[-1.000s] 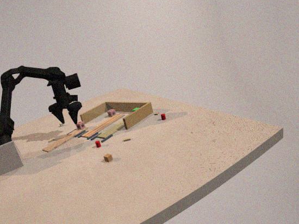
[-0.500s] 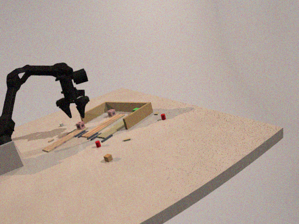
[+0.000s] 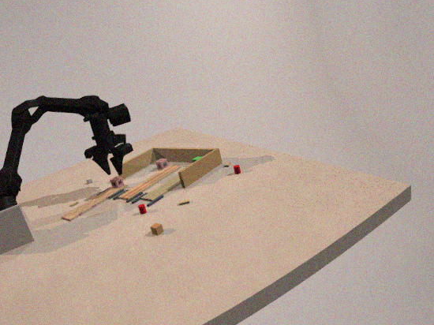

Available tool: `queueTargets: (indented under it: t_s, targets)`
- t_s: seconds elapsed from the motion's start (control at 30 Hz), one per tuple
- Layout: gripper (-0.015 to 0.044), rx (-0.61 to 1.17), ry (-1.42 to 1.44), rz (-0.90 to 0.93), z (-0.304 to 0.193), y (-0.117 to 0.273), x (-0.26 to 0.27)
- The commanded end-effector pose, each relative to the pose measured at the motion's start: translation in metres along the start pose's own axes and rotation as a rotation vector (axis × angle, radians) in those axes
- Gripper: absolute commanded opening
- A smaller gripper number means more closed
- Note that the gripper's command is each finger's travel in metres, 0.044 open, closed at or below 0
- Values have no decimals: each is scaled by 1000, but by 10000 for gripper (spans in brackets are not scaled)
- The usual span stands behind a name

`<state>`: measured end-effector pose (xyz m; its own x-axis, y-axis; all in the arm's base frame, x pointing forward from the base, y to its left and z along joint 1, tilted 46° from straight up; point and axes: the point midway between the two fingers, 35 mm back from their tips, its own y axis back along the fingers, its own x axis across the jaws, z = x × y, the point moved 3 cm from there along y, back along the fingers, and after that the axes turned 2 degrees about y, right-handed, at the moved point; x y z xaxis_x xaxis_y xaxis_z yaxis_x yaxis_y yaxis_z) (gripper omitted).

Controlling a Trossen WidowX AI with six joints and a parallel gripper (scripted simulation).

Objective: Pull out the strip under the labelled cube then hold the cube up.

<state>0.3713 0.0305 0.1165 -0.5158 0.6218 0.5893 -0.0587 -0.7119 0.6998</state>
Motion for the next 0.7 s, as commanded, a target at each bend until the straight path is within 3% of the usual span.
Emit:
queueTargets:
  t_s: [0.0, 0.67]
  targets:
    - [250, -2, -7, 4, -1, -6, 0]
    - [250, -3, -6, 6, -2, -36, 1]
